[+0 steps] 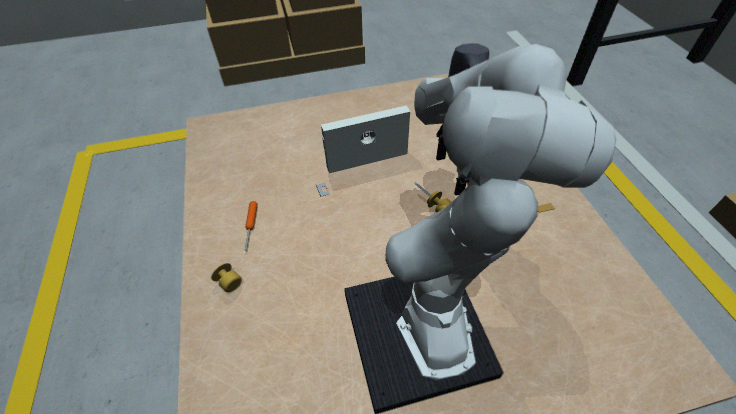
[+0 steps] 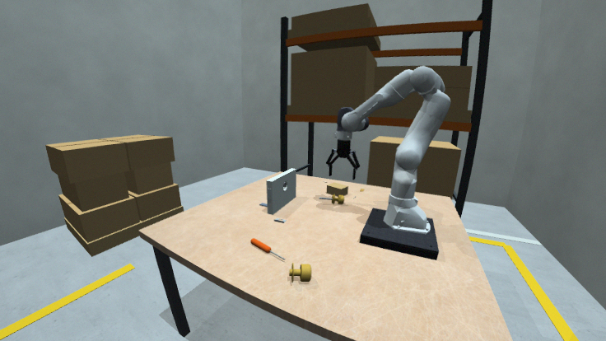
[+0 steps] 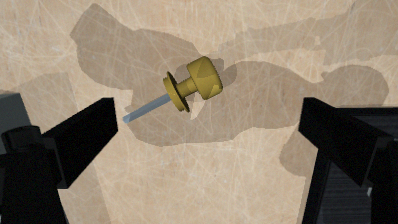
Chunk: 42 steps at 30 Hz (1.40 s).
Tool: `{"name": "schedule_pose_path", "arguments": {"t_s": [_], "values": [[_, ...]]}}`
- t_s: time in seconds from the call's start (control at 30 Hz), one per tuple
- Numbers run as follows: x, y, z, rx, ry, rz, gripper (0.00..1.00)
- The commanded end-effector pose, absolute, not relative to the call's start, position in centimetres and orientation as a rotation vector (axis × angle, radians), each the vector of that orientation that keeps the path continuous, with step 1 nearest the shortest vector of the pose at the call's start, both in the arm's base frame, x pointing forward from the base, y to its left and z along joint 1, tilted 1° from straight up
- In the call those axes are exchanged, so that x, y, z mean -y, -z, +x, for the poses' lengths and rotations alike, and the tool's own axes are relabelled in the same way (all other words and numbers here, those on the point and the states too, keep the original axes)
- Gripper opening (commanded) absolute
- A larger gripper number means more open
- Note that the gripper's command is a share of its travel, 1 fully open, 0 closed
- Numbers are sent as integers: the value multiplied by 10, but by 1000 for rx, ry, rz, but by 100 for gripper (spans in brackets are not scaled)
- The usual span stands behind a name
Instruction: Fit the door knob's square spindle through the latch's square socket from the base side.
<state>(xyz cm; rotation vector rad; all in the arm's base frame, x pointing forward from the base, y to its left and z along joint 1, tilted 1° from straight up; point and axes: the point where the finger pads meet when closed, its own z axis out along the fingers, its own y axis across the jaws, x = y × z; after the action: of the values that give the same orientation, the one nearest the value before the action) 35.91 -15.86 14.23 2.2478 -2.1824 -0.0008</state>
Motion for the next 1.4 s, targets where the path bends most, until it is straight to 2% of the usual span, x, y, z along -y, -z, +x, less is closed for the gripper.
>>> {"name": "schedule_pose_path", "arguments": {"t_s": [0.0, 0.03, 0.37, 0.57, 0.7, 1.03, 1.23, 1.37], "values": [[159, -142, 360, 2172, -3, 2256, 100], [159, -142, 360, 2170, -3, 2258, 57], [157, -137, 358, 1733, -28, 2528, 57], [154, -131, 357, 1680, -32, 2555, 57], [153, -129, 356, 1388, -47, 2680, 57], [150, -120, 354, 1209, -54, 2739, 57], [148, -116, 353, 779, -72, 2835, 57], [145, -110, 352, 779, -72, 2835, 57]]}}
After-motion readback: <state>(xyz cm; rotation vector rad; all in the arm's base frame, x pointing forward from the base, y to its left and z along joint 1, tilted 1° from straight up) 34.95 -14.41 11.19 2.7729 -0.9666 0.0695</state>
